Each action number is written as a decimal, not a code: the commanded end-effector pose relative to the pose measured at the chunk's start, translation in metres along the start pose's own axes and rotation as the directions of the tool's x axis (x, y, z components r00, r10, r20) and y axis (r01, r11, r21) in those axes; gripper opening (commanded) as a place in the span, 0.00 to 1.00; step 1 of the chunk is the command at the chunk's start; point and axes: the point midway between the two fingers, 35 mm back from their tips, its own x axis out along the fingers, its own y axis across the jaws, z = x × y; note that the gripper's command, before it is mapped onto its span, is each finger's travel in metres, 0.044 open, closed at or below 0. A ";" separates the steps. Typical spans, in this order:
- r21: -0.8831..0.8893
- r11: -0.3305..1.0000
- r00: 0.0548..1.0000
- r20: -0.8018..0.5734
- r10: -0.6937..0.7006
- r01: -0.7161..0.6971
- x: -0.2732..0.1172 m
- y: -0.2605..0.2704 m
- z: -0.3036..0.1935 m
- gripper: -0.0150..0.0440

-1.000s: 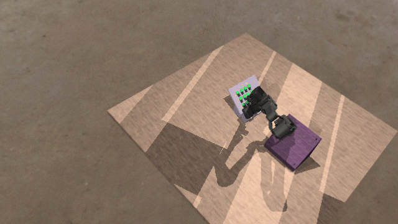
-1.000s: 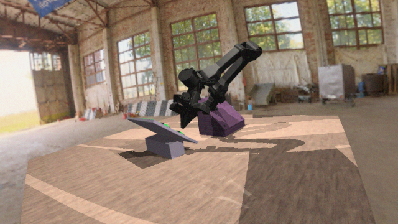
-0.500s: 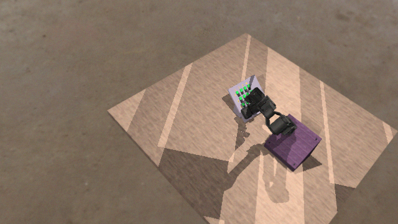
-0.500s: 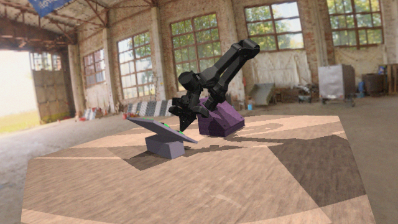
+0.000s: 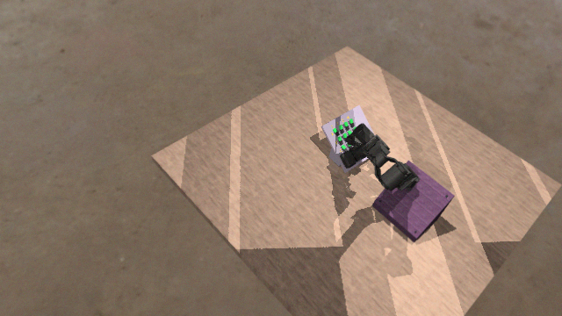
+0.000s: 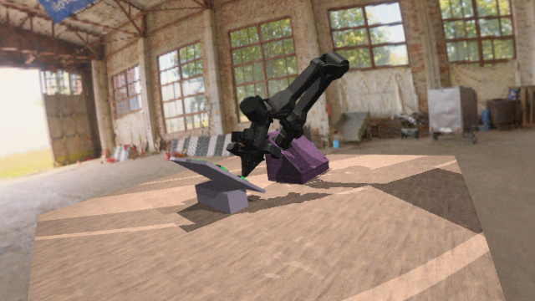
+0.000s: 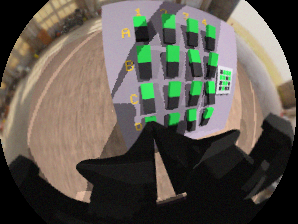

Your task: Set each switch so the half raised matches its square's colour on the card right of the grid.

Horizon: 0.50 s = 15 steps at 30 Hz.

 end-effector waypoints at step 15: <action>0.006 1.000 1.000 0.001 -0.003 0.003 0.002 -0.001 0.000 0.25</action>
